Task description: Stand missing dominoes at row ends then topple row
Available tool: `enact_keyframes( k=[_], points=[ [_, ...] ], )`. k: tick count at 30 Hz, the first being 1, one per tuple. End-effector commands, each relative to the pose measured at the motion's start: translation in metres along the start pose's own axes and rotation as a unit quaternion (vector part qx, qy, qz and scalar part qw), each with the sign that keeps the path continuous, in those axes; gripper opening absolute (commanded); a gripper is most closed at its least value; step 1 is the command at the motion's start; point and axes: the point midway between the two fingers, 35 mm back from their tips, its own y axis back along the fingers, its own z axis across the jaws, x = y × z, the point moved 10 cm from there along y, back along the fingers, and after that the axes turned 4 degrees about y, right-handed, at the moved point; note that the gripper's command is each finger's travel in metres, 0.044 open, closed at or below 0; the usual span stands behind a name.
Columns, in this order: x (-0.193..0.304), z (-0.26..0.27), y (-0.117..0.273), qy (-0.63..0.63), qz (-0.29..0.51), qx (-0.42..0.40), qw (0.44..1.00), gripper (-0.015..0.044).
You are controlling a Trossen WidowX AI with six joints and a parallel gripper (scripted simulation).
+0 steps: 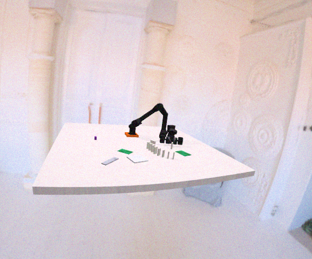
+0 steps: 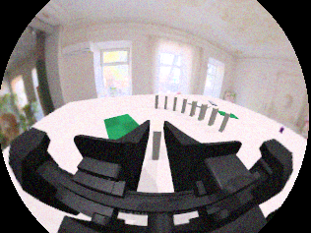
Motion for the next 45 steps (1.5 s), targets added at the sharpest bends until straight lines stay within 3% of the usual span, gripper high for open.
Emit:
enact_keyframes(
  k=[1, 11, 16, 21, 27, 34, 45],
  points=[
    [0.000, 0.000, 0.000, -0.005, 0.000, -0.002, 1.000, 0.0184],
    [-0.002, 0.000, 0.000, -0.005, 0.000, -0.002, 1.000, 0.0440],
    [-0.044, -0.001, 0.000, -0.001, 0.000, 0.000, 1.000, 0.0440],
    [-0.050, -0.001, -0.001, 0.003, 0.000, -0.001, 1.000, 0.0440],
    [-0.059, 0.029, -0.041, 0.137, 0.036, -0.066, 0.988, 0.0440],
    [-0.079, 0.060, -0.089, 0.350, 0.131, -0.191, 0.908, 0.0440],
    [-0.110, 0.067, -0.119, 0.441, 0.200, -0.296, 0.824, 0.0440]
  ],
)
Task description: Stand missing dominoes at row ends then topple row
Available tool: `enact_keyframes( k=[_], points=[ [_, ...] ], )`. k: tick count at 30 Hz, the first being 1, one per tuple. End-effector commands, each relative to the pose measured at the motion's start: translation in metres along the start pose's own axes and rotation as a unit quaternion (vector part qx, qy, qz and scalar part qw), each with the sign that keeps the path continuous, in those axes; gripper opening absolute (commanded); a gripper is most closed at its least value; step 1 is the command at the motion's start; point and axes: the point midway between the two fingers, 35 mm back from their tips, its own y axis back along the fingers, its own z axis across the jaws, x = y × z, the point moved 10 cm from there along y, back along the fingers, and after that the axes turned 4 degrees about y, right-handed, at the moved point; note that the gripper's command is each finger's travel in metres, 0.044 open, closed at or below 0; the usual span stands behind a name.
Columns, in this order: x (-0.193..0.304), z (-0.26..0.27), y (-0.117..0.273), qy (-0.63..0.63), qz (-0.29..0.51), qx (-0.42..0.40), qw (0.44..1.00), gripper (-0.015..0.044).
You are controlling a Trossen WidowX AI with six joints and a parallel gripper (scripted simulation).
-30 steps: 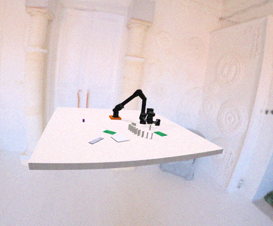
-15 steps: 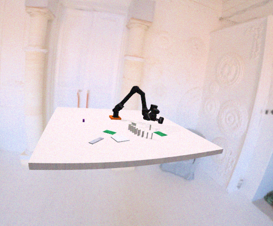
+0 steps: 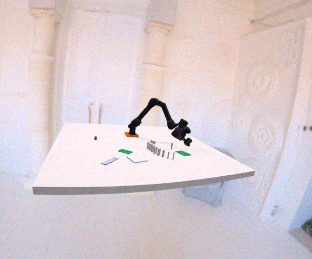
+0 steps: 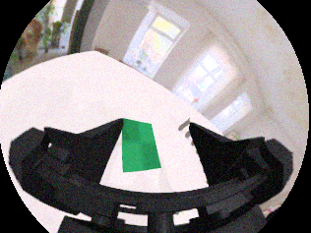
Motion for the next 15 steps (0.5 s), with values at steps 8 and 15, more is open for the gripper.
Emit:
enact_keyframes(
  k=[8, 15],
  points=[
    [-0.058, -0.052, -0.043, 0.241, 0.144, -0.262, 0.923, 0.0440],
    [-0.063, -0.073, -0.038, 0.282, 0.195, -0.335, 0.878, 0.0440]
  ],
)
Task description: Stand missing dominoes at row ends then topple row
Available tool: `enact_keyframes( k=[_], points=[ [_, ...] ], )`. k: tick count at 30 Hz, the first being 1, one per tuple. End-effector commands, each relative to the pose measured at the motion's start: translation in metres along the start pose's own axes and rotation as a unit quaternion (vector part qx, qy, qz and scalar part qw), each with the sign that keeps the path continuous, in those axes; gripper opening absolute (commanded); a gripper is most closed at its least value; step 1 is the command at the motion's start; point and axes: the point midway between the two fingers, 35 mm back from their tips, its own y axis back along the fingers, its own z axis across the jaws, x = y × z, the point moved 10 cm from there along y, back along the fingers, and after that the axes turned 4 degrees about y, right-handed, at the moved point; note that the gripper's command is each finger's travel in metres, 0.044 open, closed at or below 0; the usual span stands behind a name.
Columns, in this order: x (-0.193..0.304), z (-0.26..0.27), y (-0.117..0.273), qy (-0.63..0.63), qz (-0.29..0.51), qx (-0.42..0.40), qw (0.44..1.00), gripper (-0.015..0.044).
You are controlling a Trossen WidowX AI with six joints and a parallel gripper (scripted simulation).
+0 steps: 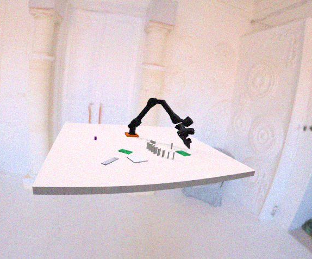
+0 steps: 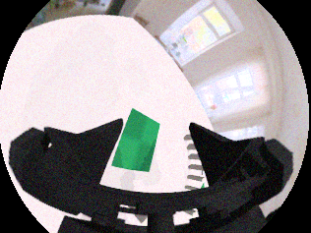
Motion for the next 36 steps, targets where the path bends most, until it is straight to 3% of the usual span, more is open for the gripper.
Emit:
enact_keyframes(
  k=[1, 10, 22, 36],
  points=[
    [-0.013, -0.067, 0.017, 0.135, 0.091, -0.222, 0.962, 0.0440],
    [-0.002, -0.090, 0.039, 0.172, 0.156, -0.327, 0.916, 0.0440],
    [0.007, -0.109, 0.061, 0.186, 0.205, -0.406, 0.871, 0.0440],
    [0.008, -0.109, 0.063, 0.186, 0.207, -0.408, 0.869, 0.0440]
  ],
)
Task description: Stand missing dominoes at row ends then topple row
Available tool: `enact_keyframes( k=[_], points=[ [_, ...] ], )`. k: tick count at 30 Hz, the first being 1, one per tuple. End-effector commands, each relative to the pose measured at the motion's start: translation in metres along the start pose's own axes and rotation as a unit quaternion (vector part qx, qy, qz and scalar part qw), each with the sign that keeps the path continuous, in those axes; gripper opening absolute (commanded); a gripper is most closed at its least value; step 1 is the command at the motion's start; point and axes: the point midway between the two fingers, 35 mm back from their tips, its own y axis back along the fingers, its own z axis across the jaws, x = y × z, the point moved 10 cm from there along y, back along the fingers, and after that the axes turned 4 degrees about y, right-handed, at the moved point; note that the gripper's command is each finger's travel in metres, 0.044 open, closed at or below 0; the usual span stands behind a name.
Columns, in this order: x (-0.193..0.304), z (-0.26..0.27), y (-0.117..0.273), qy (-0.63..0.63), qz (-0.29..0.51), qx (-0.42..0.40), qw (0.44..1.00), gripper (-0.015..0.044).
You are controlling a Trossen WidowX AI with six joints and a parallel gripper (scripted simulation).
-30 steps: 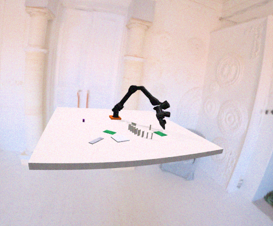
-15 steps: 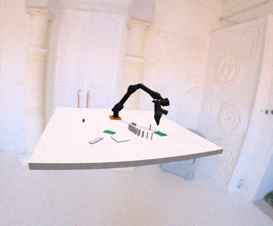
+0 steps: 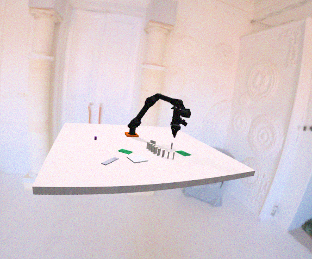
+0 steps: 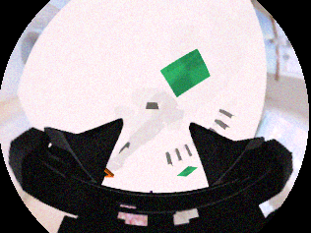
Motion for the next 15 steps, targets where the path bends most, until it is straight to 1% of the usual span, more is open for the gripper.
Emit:
enact_keyframes(
  k=[1, 4, 12, 15],
  points=[
    [0.003, 0.001, 0.004, 0.006, 0.001, -0.015, 1.000, 0.0440],
    [0.002, 0.001, -0.006, 0.006, 0.001, -0.015, 1.000, 0.0440],
    [0.003, 0.003, -0.057, 0.006, 0.001, -0.015, 1.000, 0.0440],
    [0.003, 0.003, -0.061, 0.006, 0.001, -0.015, 1.000, 0.0440]
  ],
)
